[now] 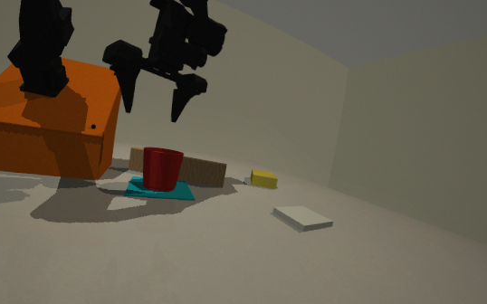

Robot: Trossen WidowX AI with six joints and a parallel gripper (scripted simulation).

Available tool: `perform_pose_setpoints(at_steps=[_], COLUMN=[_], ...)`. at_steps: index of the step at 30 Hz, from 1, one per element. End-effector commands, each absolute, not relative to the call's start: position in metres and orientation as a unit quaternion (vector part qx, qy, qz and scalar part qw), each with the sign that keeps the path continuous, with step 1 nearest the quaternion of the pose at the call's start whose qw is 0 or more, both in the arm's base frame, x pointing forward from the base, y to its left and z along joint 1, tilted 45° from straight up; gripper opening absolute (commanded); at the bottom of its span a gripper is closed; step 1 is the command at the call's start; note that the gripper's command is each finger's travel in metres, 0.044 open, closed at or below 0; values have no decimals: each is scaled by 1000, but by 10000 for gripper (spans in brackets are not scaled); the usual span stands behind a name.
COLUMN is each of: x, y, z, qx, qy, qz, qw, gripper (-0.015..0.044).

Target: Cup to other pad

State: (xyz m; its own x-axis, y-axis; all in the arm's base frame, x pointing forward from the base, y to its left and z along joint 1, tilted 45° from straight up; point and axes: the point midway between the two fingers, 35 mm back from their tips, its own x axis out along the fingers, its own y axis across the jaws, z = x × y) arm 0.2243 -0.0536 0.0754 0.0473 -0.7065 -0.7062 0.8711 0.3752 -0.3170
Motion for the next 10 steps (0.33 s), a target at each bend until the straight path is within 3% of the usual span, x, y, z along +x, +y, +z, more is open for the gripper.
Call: perform_pose_setpoints(at_steps=[1, 10], x=[225, 222], y=[-44, -39], z=[85, 89], qx=[104, 99], qy=[414, 414], qz=[-549, -550], qw=[718, 719], gripper=[440, 440])
